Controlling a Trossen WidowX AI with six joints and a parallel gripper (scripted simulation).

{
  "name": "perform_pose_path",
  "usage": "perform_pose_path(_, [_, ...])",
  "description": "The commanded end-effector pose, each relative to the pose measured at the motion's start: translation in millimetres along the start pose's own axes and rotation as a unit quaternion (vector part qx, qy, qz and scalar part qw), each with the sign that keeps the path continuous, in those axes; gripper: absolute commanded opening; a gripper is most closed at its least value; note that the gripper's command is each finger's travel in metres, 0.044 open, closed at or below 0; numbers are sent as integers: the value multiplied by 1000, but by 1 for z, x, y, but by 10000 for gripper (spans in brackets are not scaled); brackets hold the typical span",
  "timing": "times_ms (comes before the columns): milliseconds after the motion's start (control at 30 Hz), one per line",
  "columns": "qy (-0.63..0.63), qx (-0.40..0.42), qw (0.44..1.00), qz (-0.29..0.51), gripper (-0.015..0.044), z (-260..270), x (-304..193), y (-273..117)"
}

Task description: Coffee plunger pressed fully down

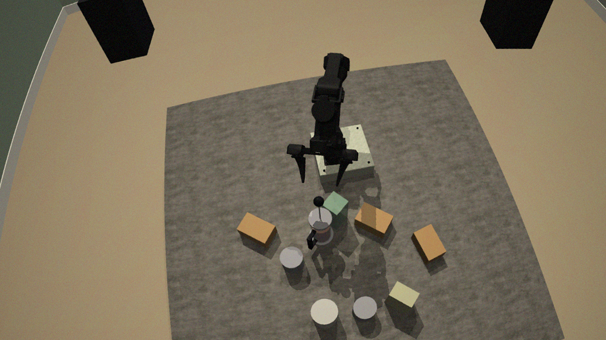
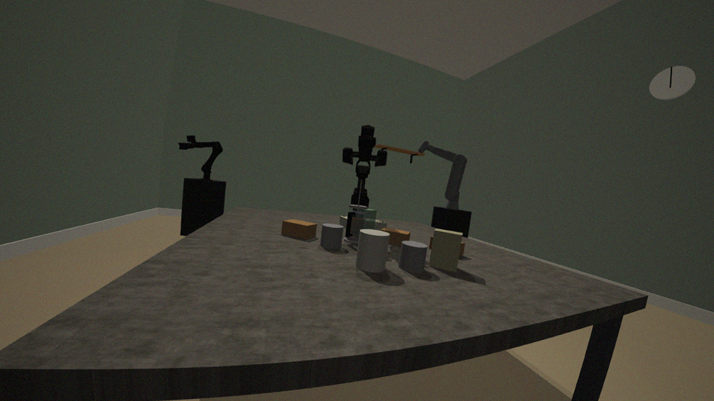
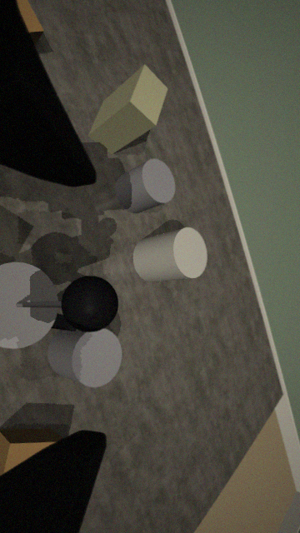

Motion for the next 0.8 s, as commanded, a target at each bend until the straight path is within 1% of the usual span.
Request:
perform_pose_path(0, [-20,-4,1000,1,440,4,-22,12])
perform_pose_path(200, [-20,-5,1000,1,440,3,-21,14])
perform_pose_path(767, [-20,-5,1000,0,440,3,-20,40])
Point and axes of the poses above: the point midway between the two fingers, 35 mm back from their tips, its own y axis out along the fingers, its own z axis across the jaws, x = y × z, the point moved 6 cm from there along -y, back along the fingers, and after that the axes turned 10 degrees about -y, right-handed, at the moved point
